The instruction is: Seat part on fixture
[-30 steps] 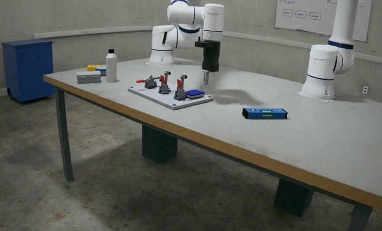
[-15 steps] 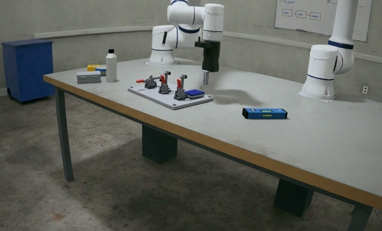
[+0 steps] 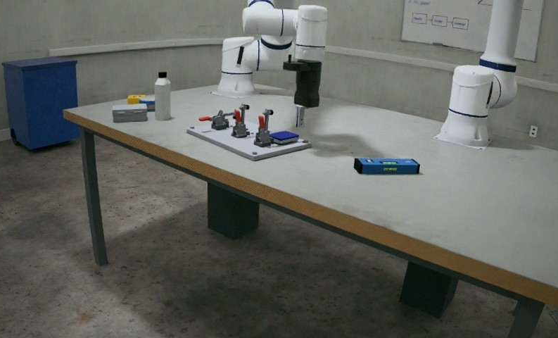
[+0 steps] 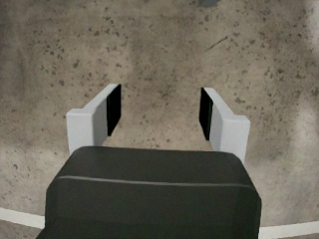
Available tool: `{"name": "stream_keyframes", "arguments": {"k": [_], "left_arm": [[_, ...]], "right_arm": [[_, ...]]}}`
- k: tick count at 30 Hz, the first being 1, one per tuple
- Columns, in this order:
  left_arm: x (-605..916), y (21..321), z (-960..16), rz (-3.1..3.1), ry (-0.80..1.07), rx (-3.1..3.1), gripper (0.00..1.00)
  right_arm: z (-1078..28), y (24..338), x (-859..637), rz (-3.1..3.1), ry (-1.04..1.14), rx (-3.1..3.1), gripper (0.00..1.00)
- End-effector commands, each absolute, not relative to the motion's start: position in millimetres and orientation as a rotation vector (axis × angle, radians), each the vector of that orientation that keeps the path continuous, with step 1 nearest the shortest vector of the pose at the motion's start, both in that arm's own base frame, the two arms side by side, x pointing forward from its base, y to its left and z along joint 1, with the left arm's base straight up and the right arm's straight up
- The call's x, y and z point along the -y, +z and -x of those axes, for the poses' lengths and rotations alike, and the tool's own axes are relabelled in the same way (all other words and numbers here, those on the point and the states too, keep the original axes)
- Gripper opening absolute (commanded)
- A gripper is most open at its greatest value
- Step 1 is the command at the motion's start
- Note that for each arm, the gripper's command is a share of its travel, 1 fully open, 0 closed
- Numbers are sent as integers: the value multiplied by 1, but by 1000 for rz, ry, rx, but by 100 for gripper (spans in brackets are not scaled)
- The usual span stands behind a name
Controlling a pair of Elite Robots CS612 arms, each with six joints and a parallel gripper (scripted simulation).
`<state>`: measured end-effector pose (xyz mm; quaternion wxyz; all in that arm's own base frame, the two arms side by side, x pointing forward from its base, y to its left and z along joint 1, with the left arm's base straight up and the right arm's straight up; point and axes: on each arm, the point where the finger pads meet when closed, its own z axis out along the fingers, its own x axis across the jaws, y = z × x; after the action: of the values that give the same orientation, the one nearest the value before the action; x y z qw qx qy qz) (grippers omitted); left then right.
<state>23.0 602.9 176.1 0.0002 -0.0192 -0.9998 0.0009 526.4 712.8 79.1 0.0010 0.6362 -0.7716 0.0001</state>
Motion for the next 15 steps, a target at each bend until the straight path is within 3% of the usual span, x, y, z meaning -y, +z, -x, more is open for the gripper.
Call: {"name": "stream_keyframes", "arguments": {"k": [1, 15], "left_arm": [[-604, 177, -23, 60, 0, 3141, 100], [-604, 177, -23, 60, 0, 3141, 100]], "right_arm": [[-542, 80, -722, -1998, 0, 2424, 0], [-572, 80, -738, -1998, 0, 2424, 0]]}}
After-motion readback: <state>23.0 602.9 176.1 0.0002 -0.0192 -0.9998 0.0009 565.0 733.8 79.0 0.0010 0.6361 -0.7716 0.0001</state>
